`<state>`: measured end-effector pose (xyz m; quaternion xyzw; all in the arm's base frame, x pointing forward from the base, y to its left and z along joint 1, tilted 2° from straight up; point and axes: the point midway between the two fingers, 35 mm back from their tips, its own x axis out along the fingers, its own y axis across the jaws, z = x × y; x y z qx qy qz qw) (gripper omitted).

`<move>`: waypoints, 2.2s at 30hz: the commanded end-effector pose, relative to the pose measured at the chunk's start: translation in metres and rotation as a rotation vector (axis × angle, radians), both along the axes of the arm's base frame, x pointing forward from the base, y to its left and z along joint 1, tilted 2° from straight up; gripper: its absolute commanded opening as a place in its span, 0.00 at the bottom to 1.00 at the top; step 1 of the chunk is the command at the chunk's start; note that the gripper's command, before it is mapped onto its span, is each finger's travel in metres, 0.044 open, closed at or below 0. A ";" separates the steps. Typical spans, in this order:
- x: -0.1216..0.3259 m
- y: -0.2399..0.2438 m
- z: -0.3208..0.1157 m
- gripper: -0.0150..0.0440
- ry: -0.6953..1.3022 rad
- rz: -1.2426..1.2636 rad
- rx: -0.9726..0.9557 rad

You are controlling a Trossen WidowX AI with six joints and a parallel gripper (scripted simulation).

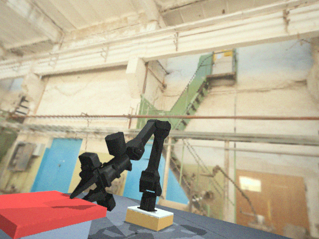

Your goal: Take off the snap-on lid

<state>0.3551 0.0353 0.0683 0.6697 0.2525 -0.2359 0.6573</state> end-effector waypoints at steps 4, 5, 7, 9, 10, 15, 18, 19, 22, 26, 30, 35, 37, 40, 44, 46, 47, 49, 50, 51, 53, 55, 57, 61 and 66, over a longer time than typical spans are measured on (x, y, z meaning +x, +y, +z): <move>0.000 0.000 0.002 0.25 -0.001 0.000 0.000; 0.000 0.000 0.002 0.25 -0.001 0.000 0.000; 0.000 0.000 0.003 0.25 -0.001 0.000 0.000; 0.000 0.000 0.003 0.25 -0.001 0.000 0.000; 0.000 0.000 0.003 0.25 -0.001 0.000 0.000; 0.000 0.000 0.004 0.25 -0.001 0.000 0.000; 0.000 0.000 0.005 0.25 -0.001 0.000 0.000; 0.000 0.000 0.005 0.25 -0.001 0.000 0.000; 0.000 0.000 0.006 0.25 -0.001 0.000 0.000; 0.000 0.000 0.005 0.25 -0.001 0.001 0.000; 0.001 0.000 0.005 0.25 -0.001 0.001 0.000; 0.001 0.000 0.005 0.25 -0.001 0.001 0.000; 0.001 0.000 0.005 0.25 -0.001 0.001 0.000; 0.002 0.000 0.005 0.25 -0.001 0.001 0.000; 0.002 0.000 0.005 0.25 -0.001 0.001 0.000; 0.002 0.000 0.005 0.25 -0.001 0.001 0.000; 0.002 0.000 0.005 0.25 -0.001 0.001 0.000; 0.002 0.000 0.005 0.25 -0.001 0.001 0.000; 0.002 0.000 0.005 0.25 -0.001 0.001 0.000; 0.002 0.000 0.005 0.25 -0.001 0.001 0.000; 0.003 0.000 0.005 0.25 -0.001 0.001 0.000; 0.003 0.000 0.005 0.25 -0.001 0.001 0.000; 0.003 0.000 0.005 0.25 -0.001 0.001 0.000; 0.003 0.000 0.005 0.25 -0.001 0.001 0.000; 0.004 0.000 0.005 0.25 -0.001 0.001 0.000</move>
